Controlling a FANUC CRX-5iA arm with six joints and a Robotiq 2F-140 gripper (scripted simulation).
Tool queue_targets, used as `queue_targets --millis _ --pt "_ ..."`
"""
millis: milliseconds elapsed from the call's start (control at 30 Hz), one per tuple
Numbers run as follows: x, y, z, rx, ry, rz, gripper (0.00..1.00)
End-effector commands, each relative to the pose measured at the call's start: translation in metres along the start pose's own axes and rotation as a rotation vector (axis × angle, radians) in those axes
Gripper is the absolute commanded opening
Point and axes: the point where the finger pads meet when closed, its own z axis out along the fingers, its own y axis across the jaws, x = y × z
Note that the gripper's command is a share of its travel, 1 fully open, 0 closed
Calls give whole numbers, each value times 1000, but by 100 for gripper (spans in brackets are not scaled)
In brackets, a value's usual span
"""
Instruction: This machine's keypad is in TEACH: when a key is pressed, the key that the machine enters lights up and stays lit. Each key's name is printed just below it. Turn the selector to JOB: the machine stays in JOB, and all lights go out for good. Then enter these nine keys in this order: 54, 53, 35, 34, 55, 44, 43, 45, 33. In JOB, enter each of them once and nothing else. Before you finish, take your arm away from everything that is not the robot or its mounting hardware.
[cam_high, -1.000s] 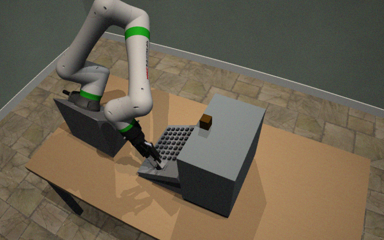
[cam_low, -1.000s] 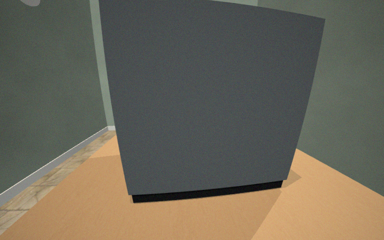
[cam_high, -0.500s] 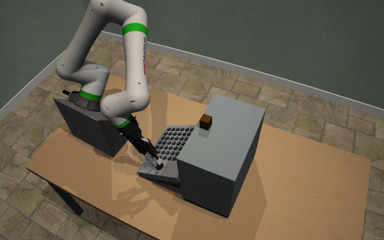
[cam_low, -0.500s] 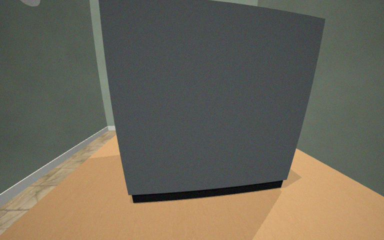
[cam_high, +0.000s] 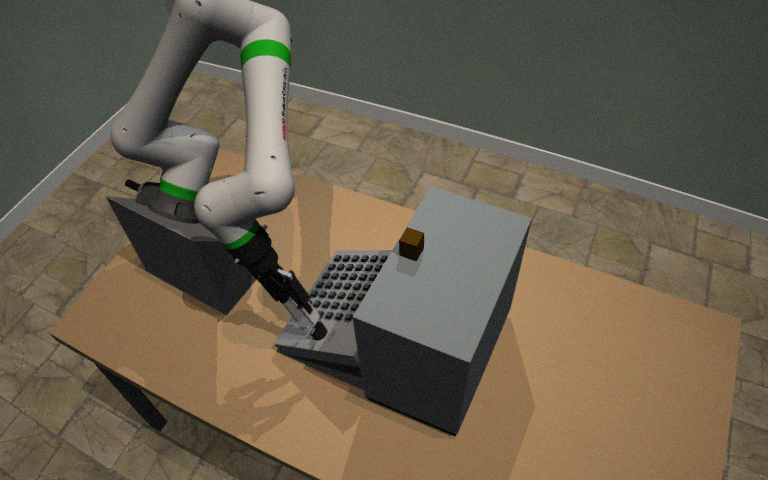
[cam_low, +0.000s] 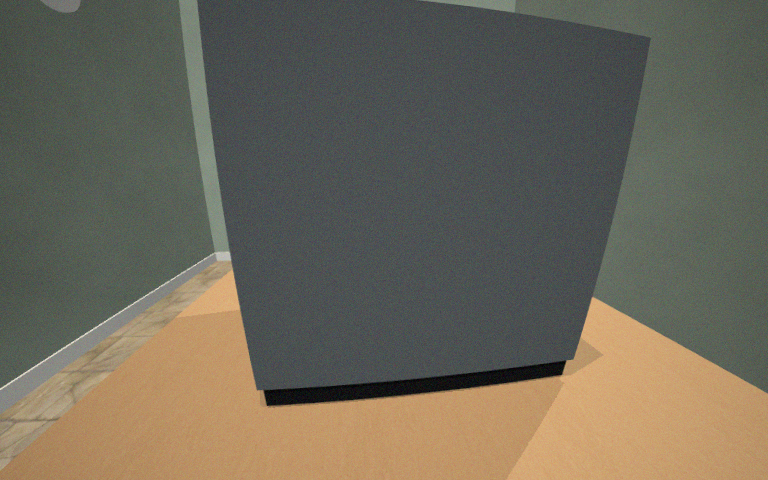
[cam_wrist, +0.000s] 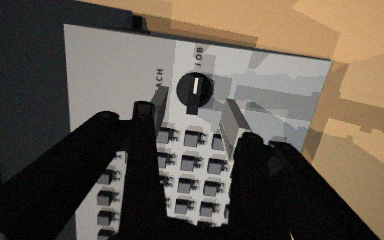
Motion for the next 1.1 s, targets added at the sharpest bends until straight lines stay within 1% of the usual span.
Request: queue_targets --millis 0,33,67,1067 --pt "0 0 -1 1 0 0 33" --pt "0 0 -1 1 0 0 33" --pt "0 0 -1 1 0 0 0" --pt "0 0 -1 1 0 0 0"
